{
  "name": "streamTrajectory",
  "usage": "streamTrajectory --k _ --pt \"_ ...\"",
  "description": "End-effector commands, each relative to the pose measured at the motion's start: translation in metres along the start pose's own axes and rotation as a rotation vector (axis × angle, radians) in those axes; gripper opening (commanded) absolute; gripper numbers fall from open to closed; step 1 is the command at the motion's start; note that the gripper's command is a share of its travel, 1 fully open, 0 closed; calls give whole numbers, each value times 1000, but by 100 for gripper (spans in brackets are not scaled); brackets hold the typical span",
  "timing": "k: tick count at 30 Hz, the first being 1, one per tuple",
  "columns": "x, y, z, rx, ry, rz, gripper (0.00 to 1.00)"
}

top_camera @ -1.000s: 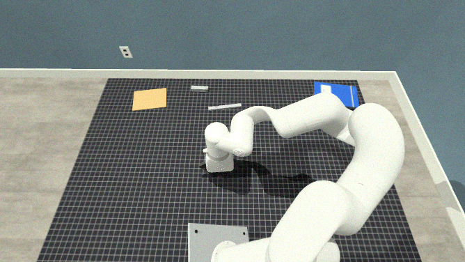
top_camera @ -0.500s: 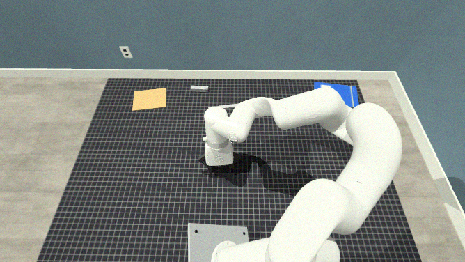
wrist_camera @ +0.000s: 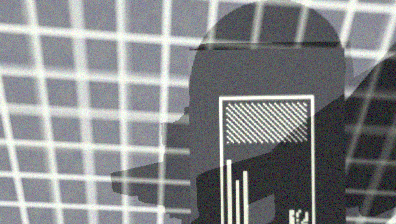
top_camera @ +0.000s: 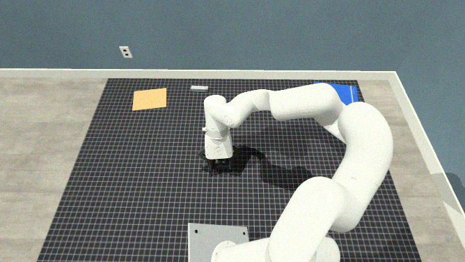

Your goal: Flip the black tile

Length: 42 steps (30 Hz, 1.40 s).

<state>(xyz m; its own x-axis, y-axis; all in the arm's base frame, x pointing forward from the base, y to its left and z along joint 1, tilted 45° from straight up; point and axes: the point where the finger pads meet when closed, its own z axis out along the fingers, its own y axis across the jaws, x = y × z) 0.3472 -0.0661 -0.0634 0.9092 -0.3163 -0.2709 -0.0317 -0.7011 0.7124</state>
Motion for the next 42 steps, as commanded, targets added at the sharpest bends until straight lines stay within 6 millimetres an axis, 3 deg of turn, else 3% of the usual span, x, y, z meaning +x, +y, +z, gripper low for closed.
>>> streamTrajectory --k 1,42 --pt "2 -1 -8 1 -94 -1 79" --pt "24 -1 -57 1 11 -1 79"
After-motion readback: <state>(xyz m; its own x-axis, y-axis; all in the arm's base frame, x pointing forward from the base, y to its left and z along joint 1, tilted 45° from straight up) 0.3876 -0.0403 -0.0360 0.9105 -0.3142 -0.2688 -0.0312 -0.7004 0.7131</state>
